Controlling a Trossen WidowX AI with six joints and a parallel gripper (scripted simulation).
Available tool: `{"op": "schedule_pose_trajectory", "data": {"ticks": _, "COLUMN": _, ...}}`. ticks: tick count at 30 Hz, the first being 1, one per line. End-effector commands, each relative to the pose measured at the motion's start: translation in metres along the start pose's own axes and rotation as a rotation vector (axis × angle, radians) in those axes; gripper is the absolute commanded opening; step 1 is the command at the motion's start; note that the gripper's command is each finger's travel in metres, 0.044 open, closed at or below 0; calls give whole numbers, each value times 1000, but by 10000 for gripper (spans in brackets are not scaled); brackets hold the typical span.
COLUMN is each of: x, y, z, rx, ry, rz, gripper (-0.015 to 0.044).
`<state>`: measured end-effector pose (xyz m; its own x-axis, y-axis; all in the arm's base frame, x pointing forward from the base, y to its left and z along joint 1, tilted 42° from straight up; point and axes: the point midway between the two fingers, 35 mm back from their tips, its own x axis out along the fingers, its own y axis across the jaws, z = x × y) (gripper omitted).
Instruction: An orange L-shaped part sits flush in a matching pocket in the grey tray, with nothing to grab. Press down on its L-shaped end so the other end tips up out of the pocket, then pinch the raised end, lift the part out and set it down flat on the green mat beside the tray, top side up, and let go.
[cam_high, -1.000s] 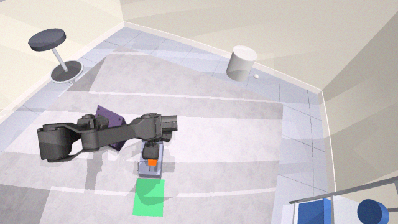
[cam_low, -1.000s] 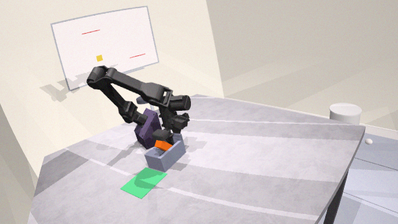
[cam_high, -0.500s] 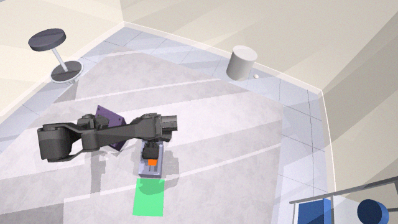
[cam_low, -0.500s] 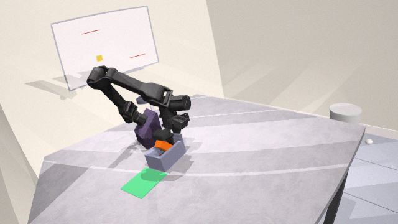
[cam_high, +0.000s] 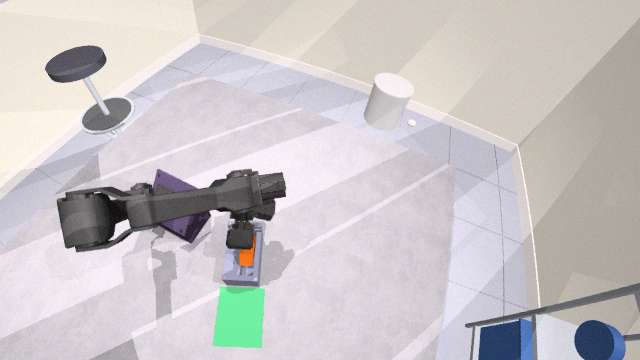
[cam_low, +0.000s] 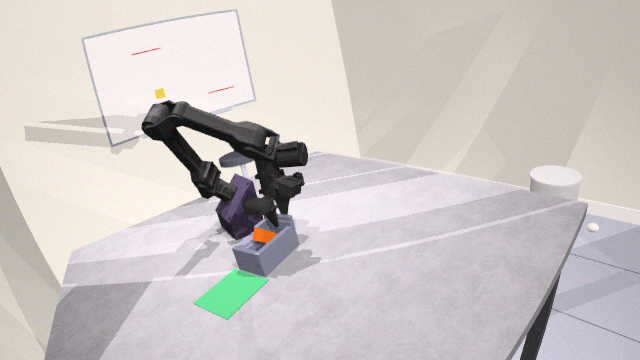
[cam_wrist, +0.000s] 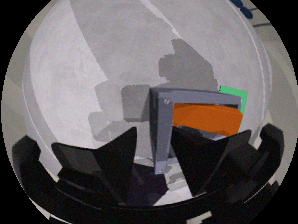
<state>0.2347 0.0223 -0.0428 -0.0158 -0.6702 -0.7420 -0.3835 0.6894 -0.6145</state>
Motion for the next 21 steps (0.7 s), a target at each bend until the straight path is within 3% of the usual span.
{"op": "schedule_pose_trajectory", "data": {"ticks": 1, "x": -39, "y": -4, "z": 7, "rx": 13, "ry": -19, "rz": 7, "gripper": 180}}
{"op": "schedule_pose_trajectory", "data": {"ticks": 5, "x": -85, "y": -10, "z": 1, "rx": 13, "ry": -17, "rz": 6, "gripper": 180}}
{"op": "schedule_pose_trajectory", "data": {"ticks": 21, "x": -82, "y": -9, "z": 4, "rx": 10, "ry": -33, "rz": 5, "gripper": 180}}
